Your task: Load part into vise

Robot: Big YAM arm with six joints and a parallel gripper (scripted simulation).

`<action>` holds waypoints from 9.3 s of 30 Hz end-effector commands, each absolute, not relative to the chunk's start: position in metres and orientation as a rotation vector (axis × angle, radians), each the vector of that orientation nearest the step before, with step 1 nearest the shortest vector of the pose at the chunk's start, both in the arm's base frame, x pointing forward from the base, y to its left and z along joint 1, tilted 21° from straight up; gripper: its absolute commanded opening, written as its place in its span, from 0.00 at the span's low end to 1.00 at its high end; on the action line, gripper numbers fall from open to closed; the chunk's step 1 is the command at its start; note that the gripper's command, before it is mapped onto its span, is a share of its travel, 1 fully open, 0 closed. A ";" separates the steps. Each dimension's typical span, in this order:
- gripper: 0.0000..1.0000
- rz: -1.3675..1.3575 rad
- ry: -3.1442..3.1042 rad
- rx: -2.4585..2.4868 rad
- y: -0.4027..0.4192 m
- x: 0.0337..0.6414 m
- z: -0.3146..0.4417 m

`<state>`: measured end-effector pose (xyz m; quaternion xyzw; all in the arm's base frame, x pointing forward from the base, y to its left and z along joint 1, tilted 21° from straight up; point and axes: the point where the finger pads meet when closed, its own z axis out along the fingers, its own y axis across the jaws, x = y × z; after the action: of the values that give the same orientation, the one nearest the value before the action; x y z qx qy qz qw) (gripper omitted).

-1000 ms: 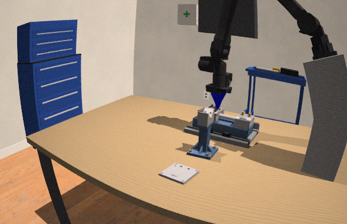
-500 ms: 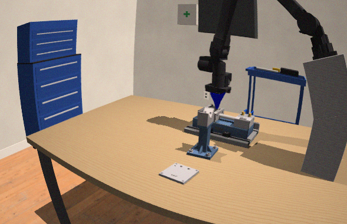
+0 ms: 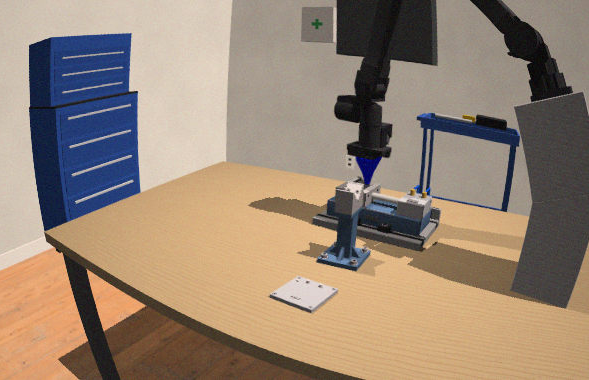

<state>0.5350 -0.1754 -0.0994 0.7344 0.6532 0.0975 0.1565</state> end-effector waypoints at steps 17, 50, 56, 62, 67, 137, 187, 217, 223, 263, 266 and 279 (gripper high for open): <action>0.00 0.286 1.872 2.097 -0.171 0.549 -0.095; 0.00 0.287 1.871 2.096 -0.171 0.550 -0.094; 0.00 0.291 1.867 2.090 -0.172 0.551 -0.092; 0.00 0.306 1.855 2.071 -0.173 0.555 -0.087; 0.00 0.301 1.858 2.074 -0.172 0.542 -0.087; 0.00 0.284 1.861 2.096 -0.173 0.504 -0.033; 0.00 0.284 1.861 2.096 -0.173 0.504 -0.033; 0.00 0.291 1.855 2.088 -0.177 0.522 -0.057; 0.00 0.291 1.856 2.089 -0.177 0.525 -0.066; 0.00 0.300 1.849 2.080 -0.177 0.537 -0.085; 0.00 0.300 1.849 2.081 -0.177 0.537 -0.085; 0.00 0.300 1.849 2.081 -0.177 0.537 -0.085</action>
<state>0.5220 -0.1710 -0.0940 0.7347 0.6541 0.0954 0.1529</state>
